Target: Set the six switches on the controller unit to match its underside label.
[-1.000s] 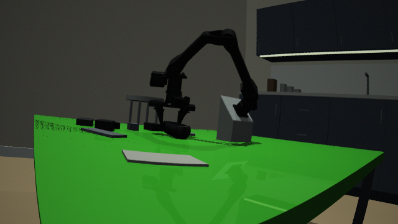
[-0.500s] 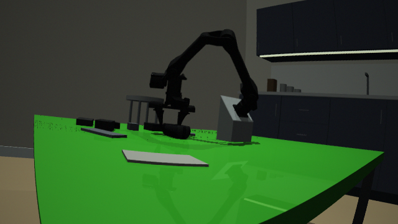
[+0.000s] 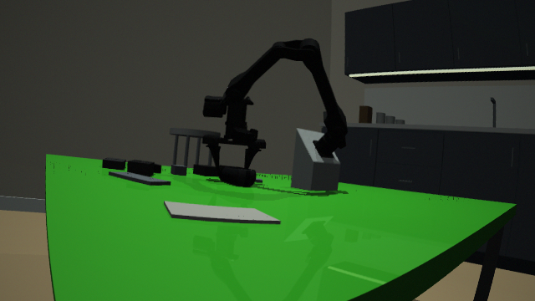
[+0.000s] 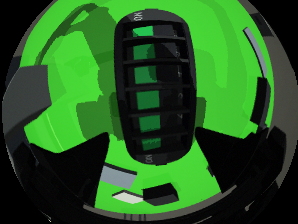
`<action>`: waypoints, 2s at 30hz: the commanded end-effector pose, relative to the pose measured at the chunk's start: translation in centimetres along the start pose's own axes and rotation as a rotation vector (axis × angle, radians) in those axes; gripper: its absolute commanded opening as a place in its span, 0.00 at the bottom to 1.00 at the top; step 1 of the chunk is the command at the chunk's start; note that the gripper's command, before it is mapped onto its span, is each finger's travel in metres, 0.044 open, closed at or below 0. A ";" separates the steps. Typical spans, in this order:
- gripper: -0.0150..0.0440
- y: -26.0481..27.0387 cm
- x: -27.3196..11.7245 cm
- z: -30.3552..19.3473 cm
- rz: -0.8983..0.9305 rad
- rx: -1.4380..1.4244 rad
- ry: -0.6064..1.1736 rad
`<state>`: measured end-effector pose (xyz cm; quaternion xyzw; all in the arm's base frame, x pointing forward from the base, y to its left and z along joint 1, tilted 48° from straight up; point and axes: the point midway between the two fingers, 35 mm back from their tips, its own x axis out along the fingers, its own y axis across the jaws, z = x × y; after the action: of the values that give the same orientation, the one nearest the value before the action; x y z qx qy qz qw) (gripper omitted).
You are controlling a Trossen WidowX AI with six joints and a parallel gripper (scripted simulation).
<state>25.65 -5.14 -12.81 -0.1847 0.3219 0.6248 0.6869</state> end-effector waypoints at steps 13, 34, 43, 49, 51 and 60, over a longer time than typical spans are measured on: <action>1.00 -0.3 -3.3 4.7 -0.018 -0.016 0.005; 1.00 0.1 -5.4 10.0 -0.018 -0.035 -0.003; 1.00 -0.1 -4.2 10.0 -0.018 -0.035 -0.002; 1.00 -0.1 -3.3 10.0 -0.018 -0.035 -0.002; 1.00 -0.1 -2.9 10.0 -0.018 -0.035 -0.002; 1.00 -0.1 -1.5 10.0 -0.018 -0.035 -0.002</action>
<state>28.04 -0.19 -4.07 -0.2053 0.3066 0.6233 0.6894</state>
